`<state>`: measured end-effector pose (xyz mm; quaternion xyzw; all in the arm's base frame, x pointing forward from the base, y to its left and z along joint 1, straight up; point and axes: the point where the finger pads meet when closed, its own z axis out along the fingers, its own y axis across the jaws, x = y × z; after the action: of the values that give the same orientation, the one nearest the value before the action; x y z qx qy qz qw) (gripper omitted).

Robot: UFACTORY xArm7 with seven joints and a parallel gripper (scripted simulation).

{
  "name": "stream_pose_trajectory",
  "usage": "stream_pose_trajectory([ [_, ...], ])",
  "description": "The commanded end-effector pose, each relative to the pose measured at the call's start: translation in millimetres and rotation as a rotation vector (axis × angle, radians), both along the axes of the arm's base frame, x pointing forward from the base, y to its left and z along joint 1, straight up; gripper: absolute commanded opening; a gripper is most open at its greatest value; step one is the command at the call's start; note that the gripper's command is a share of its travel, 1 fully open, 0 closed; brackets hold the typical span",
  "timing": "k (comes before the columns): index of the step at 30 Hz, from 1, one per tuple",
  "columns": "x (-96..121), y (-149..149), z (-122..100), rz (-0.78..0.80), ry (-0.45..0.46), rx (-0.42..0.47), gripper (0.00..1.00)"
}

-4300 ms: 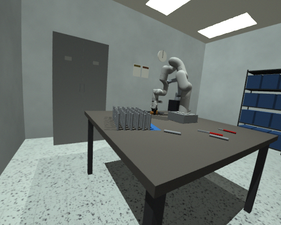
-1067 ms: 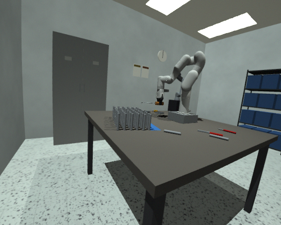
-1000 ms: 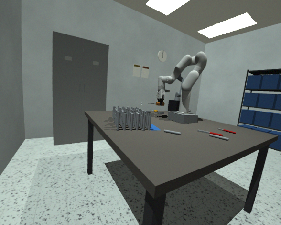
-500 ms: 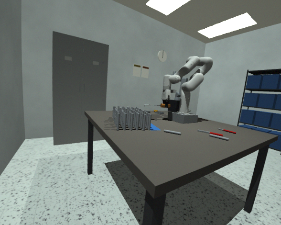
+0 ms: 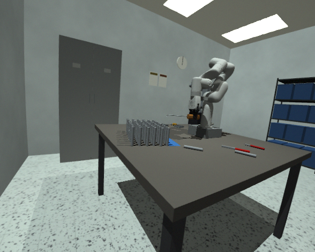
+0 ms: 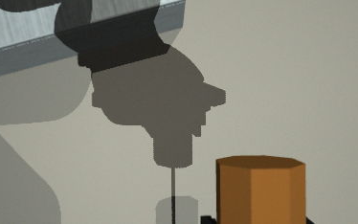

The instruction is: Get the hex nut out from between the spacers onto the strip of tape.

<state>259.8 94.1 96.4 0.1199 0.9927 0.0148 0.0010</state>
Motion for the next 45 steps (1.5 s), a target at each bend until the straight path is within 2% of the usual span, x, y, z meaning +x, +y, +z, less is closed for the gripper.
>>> stream_pose_trajectory([
  [1, 15.2, 13.4, -4.2, -0.013, 0.011, -0.022, 0.0],
  [30, 15.2, 13.5, -7.1, -0.013, 0.009, -0.019, 0.0],
  [45, 15.8, 14.6, -52.2, -0.013, 0.008, -0.017, 0.0],
])
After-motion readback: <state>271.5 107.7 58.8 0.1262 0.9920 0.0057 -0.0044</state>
